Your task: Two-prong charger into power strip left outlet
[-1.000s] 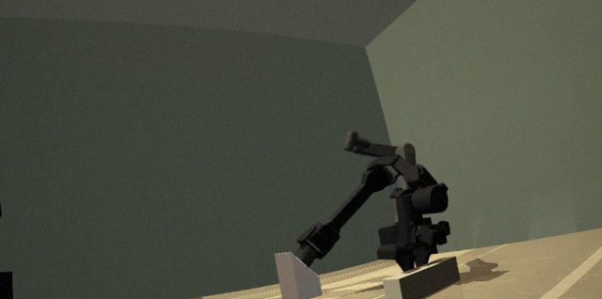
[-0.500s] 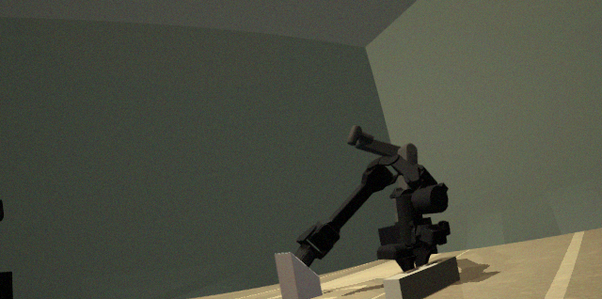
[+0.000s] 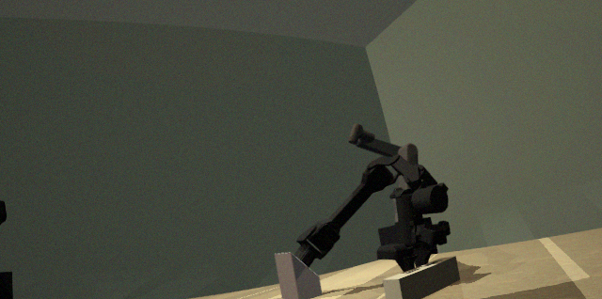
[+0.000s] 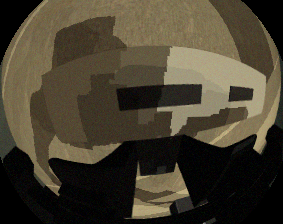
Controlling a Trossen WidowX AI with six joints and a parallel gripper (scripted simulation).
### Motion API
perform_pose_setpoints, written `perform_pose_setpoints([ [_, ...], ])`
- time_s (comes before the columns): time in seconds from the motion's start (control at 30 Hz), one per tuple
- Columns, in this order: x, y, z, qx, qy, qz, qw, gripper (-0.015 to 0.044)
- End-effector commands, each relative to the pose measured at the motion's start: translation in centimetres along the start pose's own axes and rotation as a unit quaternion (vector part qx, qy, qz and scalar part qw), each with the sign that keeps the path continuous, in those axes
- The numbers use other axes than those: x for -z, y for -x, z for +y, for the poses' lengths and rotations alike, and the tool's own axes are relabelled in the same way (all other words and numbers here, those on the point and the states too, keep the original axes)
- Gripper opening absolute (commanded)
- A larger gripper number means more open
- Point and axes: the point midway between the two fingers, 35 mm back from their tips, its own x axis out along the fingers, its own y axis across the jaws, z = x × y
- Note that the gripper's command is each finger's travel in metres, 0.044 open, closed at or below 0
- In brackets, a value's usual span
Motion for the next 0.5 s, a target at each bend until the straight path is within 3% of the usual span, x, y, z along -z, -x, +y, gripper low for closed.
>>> perform_pose_setpoints([
  [0.0, -0.73, 0.28, 0.13, 0.000, 0.010, -0.011, 1.000, 0.0000],
  [0.47, 0.00, -0.03, -0.03, 0.000, 0.000, 0.000, 1.000, 0.0000],
])
